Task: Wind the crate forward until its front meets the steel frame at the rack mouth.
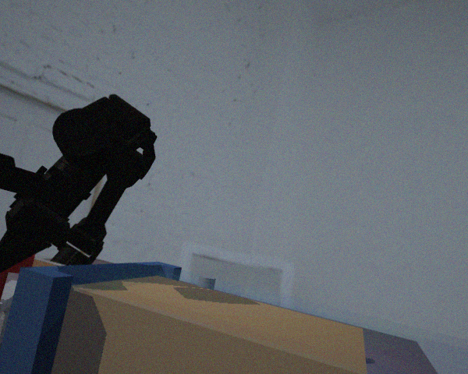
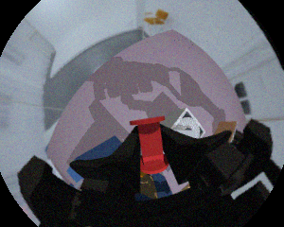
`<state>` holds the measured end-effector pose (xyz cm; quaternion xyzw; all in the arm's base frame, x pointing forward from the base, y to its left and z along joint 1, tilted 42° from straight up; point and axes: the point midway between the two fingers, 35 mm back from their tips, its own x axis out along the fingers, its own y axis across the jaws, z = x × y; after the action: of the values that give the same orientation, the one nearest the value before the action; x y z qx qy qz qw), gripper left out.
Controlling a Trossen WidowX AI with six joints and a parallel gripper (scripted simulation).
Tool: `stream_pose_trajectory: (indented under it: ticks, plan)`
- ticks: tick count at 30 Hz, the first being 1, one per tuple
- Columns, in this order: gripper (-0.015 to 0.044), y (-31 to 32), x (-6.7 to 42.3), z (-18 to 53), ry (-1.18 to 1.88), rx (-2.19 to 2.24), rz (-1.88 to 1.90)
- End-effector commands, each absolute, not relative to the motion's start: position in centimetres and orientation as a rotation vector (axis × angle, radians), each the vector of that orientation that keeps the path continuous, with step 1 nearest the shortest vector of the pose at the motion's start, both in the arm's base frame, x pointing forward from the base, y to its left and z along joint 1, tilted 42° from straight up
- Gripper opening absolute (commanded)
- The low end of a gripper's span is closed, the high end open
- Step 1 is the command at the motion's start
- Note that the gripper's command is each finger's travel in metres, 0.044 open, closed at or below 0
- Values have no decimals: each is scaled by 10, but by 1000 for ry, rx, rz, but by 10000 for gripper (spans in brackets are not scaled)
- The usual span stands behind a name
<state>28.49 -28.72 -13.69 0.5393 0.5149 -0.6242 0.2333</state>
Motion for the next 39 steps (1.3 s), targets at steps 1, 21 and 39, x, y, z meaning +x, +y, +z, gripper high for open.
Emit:
stream_pose_trajectory:
  ticks: [1,21,39]
  plan:
    - [0,-270,300,-128,1437,1511,-1679]
    - [0,-248,312,-111,1440,1513,-1677]
    - [0,-227,315,-95,1443,1514,-1676]
